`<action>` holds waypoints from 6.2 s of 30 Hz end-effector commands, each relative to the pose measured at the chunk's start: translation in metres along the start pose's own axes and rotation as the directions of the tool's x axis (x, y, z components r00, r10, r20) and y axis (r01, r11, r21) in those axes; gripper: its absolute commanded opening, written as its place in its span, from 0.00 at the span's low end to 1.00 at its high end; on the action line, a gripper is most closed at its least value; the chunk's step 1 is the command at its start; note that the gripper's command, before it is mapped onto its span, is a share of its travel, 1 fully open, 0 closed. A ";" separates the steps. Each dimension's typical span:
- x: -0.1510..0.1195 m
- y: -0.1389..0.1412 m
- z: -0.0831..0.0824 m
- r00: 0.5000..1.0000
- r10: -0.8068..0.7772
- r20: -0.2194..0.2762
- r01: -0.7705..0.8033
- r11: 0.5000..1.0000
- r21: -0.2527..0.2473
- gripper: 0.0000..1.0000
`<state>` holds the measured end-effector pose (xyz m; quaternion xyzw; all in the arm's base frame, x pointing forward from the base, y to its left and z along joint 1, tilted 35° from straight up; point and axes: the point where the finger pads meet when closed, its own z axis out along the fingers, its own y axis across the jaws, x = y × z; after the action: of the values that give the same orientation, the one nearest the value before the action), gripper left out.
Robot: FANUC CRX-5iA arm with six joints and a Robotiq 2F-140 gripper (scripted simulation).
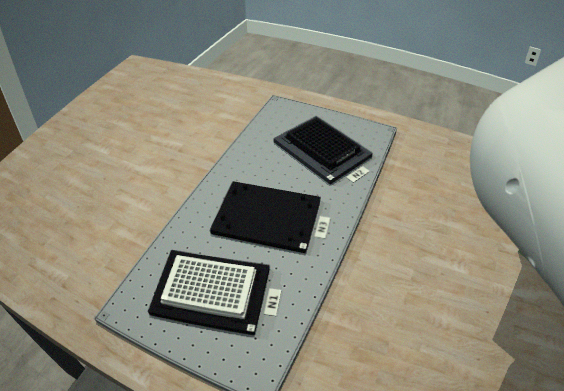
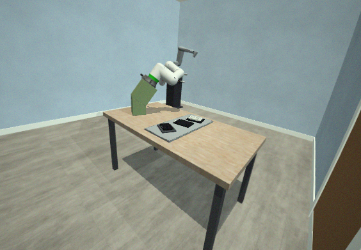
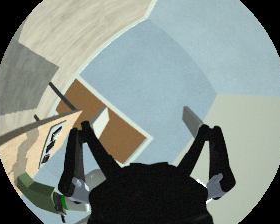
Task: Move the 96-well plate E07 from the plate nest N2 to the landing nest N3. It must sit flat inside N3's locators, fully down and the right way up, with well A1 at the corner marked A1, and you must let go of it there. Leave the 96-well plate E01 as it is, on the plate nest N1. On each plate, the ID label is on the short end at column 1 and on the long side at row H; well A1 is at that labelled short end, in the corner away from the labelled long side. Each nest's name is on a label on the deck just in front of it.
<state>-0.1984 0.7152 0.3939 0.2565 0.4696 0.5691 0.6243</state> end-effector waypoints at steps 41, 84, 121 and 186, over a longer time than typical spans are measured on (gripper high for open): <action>-0.025 -0.116 0.219 0.964 -0.158 0.214 0.055 0.906 0.420 1.00; -0.268 -0.389 0.506 0.809 -0.319 0.495 -0.283 0.526 0.802 1.00; -0.633 -0.585 0.457 0.216 -0.457 0.863 -0.976 -0.092 0.195 1.00; -0.687 -0.985 0.225 -0.539 -0.500 0.678 -0.485 -0.474 -0.735 0.00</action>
<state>0.5225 -0.1070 -0.1499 -0.9245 0.2318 -0.0838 0.2907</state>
